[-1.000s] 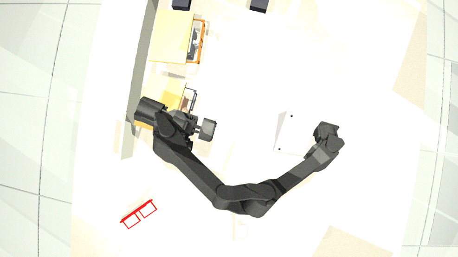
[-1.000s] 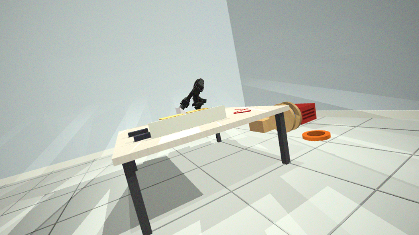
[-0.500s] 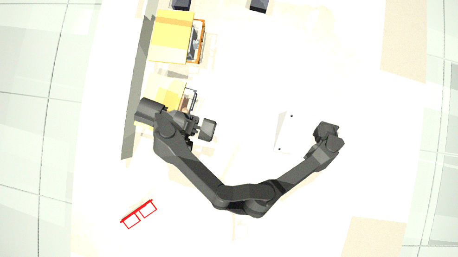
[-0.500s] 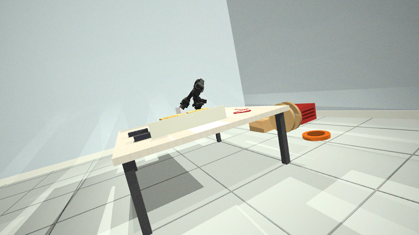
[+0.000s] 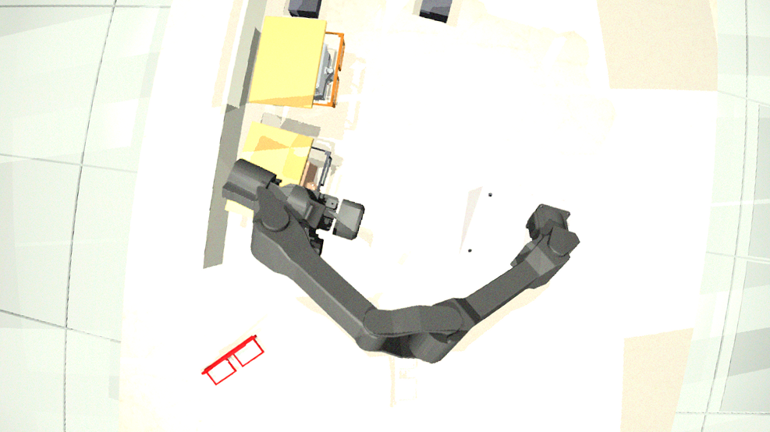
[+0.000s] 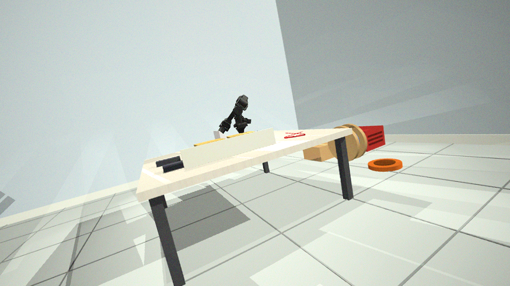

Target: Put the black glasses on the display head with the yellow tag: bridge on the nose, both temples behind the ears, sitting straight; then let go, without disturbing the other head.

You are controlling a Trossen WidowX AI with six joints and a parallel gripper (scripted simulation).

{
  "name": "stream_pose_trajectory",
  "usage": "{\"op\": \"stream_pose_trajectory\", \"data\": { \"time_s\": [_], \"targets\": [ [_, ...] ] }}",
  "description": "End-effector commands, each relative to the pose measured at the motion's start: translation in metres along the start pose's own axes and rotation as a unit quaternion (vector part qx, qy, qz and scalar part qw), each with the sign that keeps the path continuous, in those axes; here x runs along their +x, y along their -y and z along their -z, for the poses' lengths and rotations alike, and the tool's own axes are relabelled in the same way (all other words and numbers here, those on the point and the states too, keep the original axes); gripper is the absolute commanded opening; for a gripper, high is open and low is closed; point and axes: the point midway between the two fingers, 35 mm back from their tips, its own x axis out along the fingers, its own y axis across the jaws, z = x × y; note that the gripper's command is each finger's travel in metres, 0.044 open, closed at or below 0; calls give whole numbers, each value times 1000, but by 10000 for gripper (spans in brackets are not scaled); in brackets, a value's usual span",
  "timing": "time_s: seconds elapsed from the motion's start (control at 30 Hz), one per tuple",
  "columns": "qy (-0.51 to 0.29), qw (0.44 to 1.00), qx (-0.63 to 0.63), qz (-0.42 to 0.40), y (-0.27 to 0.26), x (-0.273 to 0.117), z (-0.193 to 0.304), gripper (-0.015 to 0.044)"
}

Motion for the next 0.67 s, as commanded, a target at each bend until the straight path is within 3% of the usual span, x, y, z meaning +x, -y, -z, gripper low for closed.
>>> {"op": "stream_pose_trajectory", "data": {
  "time_s": [0.0, 0.63],
  "targets": [
    [-4, 1000, -3, 2, 2, -16, 2, 107],
    [-4, 1000, -2, 1, -55, -33, 3, 107]
  ]
}}
